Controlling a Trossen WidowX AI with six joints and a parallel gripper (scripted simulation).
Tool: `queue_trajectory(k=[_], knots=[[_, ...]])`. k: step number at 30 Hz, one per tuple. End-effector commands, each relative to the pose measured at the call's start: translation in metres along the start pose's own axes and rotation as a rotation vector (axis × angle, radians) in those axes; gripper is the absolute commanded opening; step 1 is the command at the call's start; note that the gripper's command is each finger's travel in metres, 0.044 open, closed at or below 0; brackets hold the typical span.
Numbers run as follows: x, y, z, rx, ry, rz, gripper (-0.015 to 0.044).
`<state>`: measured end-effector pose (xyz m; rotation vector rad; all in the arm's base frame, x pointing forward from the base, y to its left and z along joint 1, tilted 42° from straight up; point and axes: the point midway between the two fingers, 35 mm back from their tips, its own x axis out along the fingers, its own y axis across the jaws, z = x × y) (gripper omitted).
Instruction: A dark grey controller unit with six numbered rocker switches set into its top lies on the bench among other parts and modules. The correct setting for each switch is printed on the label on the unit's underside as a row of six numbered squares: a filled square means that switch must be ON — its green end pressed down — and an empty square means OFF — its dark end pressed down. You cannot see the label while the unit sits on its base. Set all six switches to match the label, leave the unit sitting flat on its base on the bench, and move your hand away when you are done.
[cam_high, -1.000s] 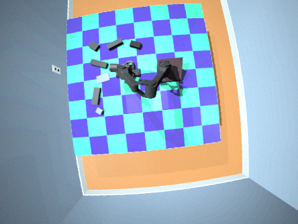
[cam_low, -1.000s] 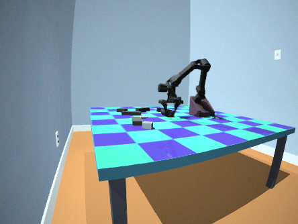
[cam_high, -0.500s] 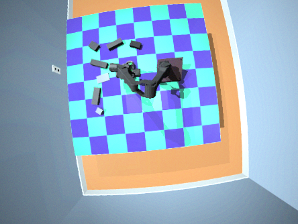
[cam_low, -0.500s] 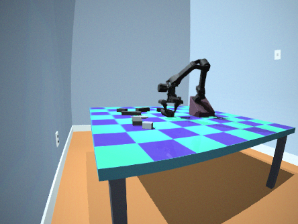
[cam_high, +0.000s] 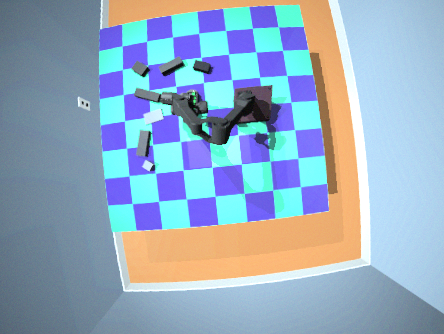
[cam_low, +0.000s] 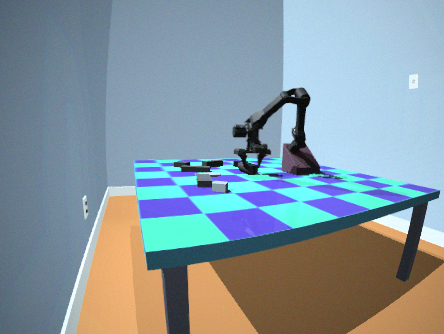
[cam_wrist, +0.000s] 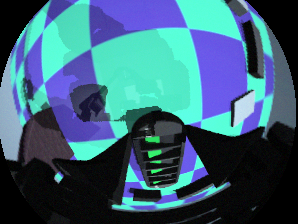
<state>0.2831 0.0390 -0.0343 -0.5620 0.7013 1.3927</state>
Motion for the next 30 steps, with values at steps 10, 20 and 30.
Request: queue_trajectory(k=[10, 20, 30], knots=[[-0.001, -0.013, -0.012, -0.011, 0.013, -0.008, 0.0], [0.0, -0.011, -0.011, -0.003, 0.003, -0.001, 0.0105], [-0.011, -0.012, -0.011, -0.005, 0.006, -0.003, 0.0368]])
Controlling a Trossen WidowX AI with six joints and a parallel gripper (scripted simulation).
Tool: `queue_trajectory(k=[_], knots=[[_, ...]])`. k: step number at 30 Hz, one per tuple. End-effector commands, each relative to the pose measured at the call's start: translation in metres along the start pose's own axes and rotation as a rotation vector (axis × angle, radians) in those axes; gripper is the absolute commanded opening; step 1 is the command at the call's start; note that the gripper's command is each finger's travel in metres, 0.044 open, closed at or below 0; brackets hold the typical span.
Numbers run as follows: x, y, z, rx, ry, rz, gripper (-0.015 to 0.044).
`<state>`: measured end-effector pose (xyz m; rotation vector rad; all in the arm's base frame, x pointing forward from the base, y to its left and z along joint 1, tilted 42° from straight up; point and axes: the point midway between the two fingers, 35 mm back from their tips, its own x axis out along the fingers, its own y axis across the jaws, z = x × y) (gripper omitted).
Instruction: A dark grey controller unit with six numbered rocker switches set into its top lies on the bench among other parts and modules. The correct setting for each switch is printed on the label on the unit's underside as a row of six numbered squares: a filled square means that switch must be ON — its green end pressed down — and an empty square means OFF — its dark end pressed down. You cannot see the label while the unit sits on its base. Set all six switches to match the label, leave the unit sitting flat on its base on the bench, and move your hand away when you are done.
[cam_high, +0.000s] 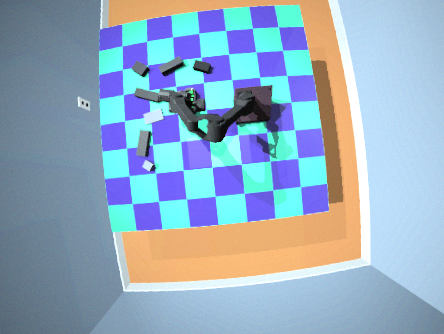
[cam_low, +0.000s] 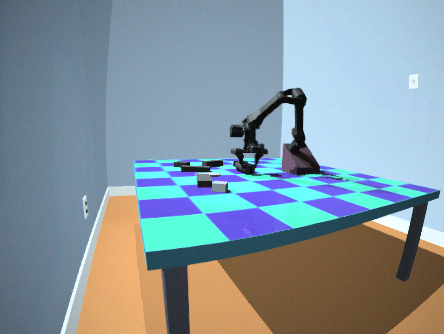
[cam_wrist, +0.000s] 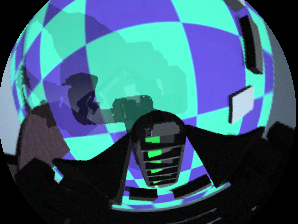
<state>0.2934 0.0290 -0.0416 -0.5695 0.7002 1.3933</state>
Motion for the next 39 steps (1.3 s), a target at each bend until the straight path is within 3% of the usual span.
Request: queue_trajectory(k=[1, 3, 14, 24, 31, 39], knots=[[-0.024, -0.001, 0.0, -0.002, 0.006, -0.004, 0.0394], [-0.047, 0.0, 0.0, -0.005, 0.011, -0.007, 0.044], [-0.05, 0.0, 0.0, -0.006, 0.012, -0.007, 0.044], [-0.028, -0.04, -0.05, -0.019, 0.013, -0.009, 0.0177], [-0.028, -0.04, -0.051, -0.019, 0.013, -0.009, 0.0], [-0.028, -0.04, -0.051, -0.019, 0.013, -0.009, 0.0]])
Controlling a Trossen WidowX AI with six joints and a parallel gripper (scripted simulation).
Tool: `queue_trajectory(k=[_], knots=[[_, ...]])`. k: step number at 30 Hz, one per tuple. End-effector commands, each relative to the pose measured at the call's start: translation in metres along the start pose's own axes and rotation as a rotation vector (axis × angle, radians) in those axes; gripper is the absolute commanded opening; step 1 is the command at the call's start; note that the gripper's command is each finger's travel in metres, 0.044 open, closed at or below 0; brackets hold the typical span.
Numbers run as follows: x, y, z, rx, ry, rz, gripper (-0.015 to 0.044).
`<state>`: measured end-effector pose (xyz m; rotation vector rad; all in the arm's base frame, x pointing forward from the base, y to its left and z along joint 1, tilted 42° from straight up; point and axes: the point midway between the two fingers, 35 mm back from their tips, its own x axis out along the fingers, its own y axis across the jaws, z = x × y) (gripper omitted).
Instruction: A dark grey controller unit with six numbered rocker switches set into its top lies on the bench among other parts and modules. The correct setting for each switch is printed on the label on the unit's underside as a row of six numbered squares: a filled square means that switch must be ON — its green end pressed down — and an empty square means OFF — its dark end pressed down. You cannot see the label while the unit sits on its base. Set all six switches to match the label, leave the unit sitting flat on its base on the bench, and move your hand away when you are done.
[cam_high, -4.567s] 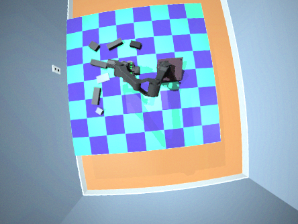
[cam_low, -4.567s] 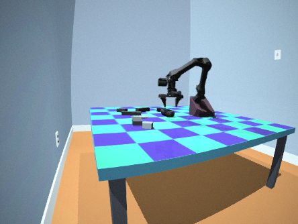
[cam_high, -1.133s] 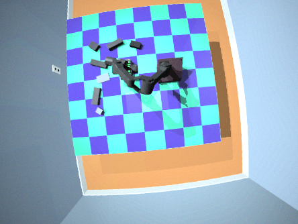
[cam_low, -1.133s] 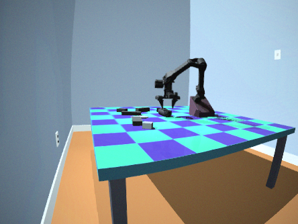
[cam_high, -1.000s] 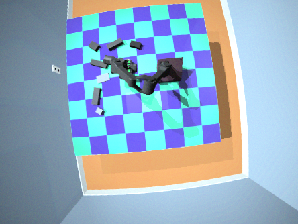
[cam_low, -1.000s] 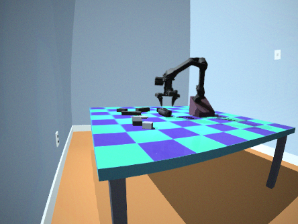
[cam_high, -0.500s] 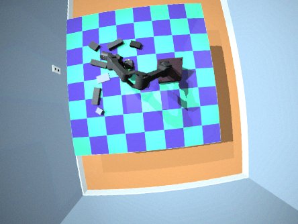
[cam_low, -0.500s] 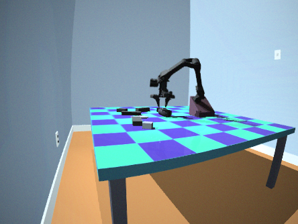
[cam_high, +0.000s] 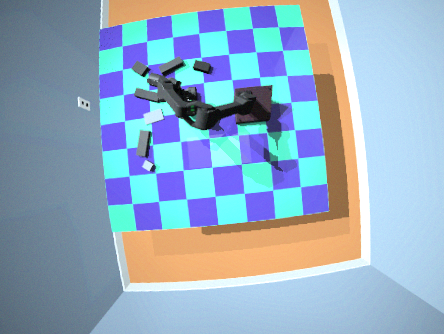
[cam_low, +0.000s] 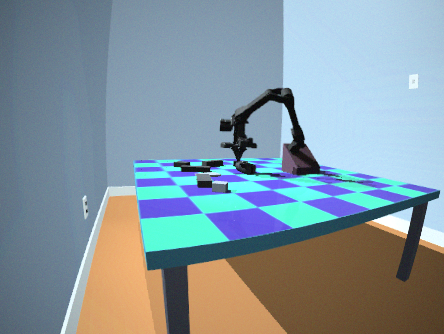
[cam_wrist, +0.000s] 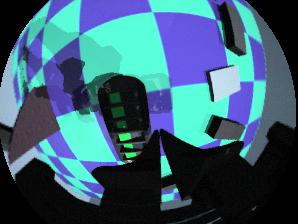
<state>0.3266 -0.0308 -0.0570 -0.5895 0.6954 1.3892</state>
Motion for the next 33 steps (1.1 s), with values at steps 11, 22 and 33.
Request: queue_trajectory(k=[11, 22, 33], knots=[[0.0, -0.001, 0.0, -0.002, 0.001, -0.001, 0.0], [-0.05, -0.001, 0.0, -0.001, 0.002, -0.001, 0.0157], [-0.05, -0.001, 0.0, -0.001, 0.002, -0.001, 0.0131]])
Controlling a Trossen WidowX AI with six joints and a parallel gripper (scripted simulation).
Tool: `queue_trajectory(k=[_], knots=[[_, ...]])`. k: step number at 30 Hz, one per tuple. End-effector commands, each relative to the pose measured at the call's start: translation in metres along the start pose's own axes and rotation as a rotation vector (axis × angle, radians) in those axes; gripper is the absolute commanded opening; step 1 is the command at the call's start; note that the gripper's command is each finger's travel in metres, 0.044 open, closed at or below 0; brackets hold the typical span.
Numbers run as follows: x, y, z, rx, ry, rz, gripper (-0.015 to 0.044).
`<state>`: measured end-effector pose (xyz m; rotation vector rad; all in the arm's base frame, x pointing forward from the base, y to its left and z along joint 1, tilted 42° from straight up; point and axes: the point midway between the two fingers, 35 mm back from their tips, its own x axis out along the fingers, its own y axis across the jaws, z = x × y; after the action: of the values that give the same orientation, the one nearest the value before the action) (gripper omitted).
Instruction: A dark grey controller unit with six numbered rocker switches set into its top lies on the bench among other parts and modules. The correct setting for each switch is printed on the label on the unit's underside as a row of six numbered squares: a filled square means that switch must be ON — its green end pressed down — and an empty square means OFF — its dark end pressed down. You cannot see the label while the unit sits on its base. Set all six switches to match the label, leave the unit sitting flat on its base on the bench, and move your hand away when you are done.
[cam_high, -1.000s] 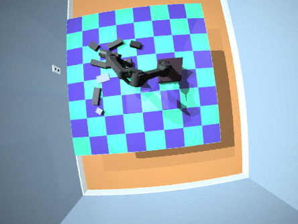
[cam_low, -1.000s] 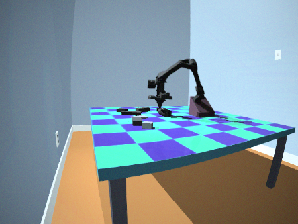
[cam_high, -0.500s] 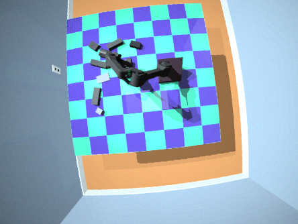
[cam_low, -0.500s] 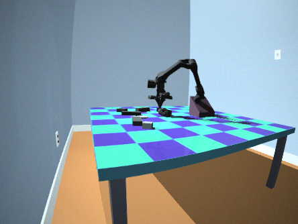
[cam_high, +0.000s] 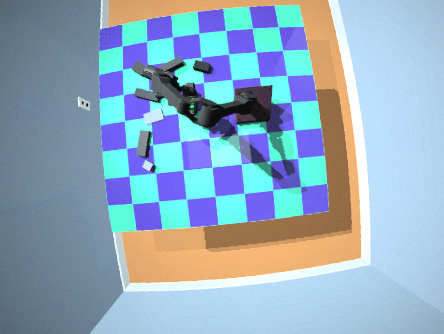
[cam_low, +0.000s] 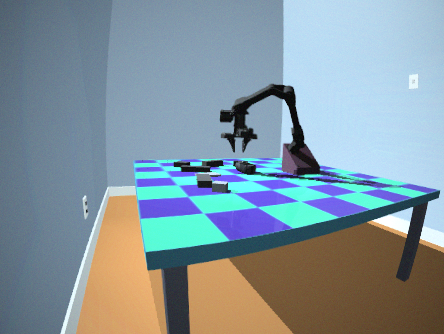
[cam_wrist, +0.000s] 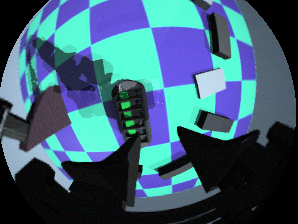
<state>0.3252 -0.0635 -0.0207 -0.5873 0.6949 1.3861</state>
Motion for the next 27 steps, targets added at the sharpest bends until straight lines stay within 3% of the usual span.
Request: queue_trajectory(k=[1, 5, 18, 27], knots=[[-0.0015, 0.0003, -0.0006, -0.003, 0.004, 0.002, 0.0105], [-0.0015, 0.0003, -0.0006, -0.003, 0.004, 0.002, 0.0], [-0.0015, 0.0003, -0.0006, -0.003, 0.004, 0.002, 0.0], [-0.0012, -0.0001, -0.0002, 0.0, 0.001, -0.001, 0.0236]])
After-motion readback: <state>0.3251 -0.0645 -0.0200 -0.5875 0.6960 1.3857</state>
